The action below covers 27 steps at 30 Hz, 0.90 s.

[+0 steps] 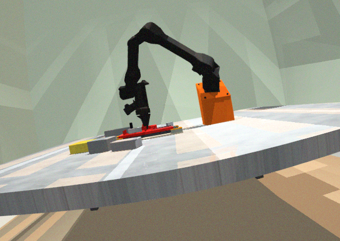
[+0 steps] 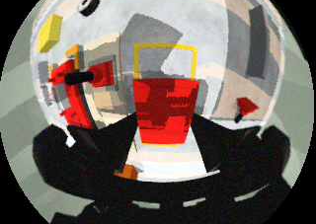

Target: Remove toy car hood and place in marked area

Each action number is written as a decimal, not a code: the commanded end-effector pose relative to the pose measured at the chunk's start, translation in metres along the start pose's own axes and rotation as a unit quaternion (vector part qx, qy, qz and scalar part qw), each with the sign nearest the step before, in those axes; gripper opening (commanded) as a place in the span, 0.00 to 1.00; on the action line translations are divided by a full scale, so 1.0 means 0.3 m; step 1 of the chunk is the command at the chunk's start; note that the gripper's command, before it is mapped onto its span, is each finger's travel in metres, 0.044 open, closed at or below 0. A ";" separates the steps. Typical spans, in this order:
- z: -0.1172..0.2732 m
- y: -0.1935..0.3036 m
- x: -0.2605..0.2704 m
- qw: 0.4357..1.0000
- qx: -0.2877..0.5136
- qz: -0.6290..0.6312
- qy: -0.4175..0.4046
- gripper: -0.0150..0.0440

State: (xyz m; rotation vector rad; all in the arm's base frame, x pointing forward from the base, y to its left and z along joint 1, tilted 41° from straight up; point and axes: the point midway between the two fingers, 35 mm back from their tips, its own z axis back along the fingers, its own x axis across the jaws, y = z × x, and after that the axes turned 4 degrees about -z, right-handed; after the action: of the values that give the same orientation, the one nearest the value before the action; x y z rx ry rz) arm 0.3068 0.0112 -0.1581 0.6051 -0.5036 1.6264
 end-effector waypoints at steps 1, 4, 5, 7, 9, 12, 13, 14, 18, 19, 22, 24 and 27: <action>-0.010 -0.001 0.003 1.000 0.000 -0.002 -0.001 0.25; -0.014 0.000 0.003 1.000 0.000 -0.002 -0.001 0.25; -0.015 0.000 0.003 1.000 0.000 -0.002 -0.001 0.25; -0.008 0.000 0.000 1.000 0.000 0.000 0.000 0.34; -0.008 0.000 0.000 1.000 0.000 0.000 0.000 0.43; -0.008 0.000 0.000 1.000 0.000 0.000 0.000 0.57; -0.008 0.000 0.000 1.000 0.000 0.000 0.000 0.61; -0.008 0.000 0.000 1.000 0.000 0.000 0.000 0.65; -0.008 0.000 0.000 1.000 0.000 0.000 0.000 0.83; -0.008 0.000 0.000 1.000 0.000 0.000 0.000 0.88; 0.000 -0.001 0.000 1.000 0.000 0.000 0.000 1.00; 0.038 -0.004 -0.002 1.000 0.000 0.000 0.000 1.00; 0.140 -0.007 -0.005 1.000 0.000 0.000 0.001 1.00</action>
State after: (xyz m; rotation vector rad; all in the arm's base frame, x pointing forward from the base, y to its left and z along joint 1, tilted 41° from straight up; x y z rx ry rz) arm 0.3061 0.0027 -0.1460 0.6252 -0.4932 1.6238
